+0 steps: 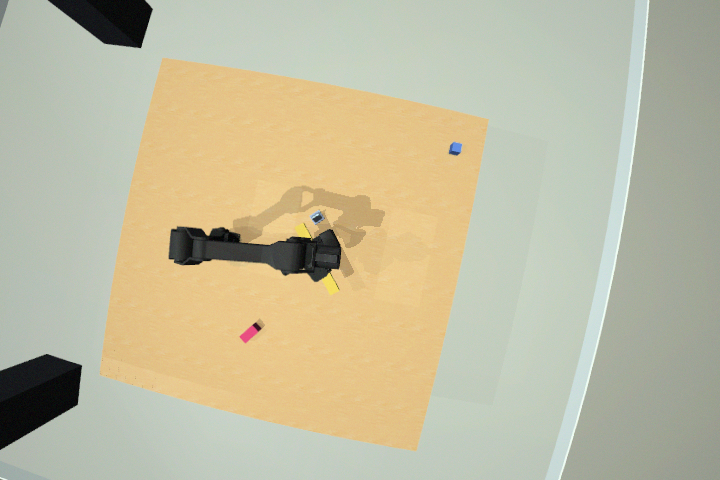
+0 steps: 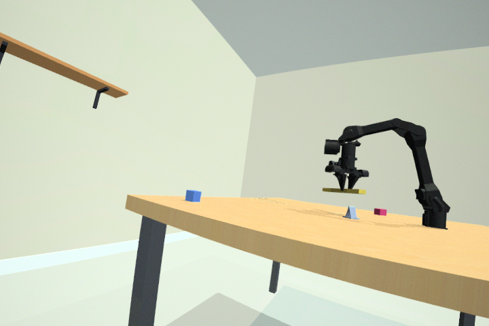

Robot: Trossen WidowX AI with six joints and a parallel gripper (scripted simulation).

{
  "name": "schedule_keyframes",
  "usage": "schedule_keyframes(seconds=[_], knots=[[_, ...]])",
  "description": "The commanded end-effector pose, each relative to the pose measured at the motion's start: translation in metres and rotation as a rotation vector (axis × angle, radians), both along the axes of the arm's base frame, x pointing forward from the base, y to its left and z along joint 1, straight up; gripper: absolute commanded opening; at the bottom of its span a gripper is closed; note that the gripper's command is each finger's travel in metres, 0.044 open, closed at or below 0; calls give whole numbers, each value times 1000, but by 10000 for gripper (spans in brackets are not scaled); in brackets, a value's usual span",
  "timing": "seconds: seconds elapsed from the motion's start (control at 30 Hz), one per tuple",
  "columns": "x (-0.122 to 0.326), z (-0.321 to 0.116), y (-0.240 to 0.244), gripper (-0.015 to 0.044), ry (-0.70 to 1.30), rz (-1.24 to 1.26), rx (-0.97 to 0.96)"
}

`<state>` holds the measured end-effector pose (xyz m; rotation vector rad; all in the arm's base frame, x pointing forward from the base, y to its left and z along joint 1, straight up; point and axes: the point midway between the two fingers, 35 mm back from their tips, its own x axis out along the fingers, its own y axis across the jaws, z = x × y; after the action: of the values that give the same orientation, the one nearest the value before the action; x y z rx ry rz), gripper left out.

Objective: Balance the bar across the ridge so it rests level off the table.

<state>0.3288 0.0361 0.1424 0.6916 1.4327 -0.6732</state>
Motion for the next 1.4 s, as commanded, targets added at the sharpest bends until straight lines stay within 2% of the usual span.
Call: schedule_keyframes(seconds=[0.0,1.07,1.37], knots=[[-2,0,13,0,1,6,5],[-45,1,131,0,4,99,13],[-48,-5,136,0,4,102,13]])
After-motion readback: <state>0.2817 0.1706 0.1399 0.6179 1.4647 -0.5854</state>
